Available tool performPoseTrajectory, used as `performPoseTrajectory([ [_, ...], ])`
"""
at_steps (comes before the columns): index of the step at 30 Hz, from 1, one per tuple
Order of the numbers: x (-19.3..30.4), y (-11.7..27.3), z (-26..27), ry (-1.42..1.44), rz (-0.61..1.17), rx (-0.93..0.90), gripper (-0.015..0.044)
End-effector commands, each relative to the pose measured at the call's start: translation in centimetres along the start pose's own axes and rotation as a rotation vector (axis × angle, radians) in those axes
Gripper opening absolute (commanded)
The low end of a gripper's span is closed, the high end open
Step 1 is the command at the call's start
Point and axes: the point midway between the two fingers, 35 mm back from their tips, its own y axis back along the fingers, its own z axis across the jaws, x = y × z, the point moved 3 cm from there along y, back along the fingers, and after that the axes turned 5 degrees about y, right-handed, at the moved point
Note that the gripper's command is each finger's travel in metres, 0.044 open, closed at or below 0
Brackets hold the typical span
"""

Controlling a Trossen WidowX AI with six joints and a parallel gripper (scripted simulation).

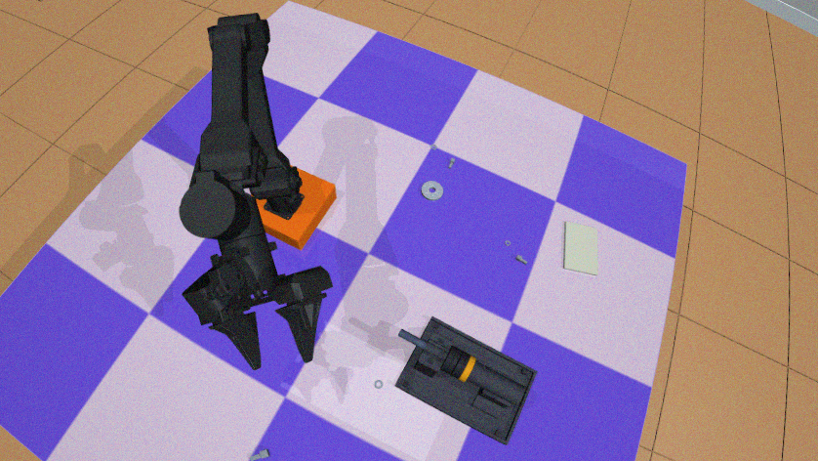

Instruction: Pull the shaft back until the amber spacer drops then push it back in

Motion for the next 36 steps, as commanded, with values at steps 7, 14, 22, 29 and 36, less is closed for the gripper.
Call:
performPoseTrajectory([
  [7, 10.6, -5.0, 0.4, -0.973, 0.320, -0.039, 0.0440],
  [14, 15.9, -5.6, 0.3, -1.443, 0.498, 0.068, 0.0440],
  [22, 21.9, -4.8, 0.0, -1.955, 0.680, 0.312, 0.0440],
  [29, 22.6, -4.7, 0.1, -2.010, 0.697, 0.349, 0.0440],
  [36, 22.7, -4.7, 0.2, -2.011, 0.698, 0.349, 0.0440],
])
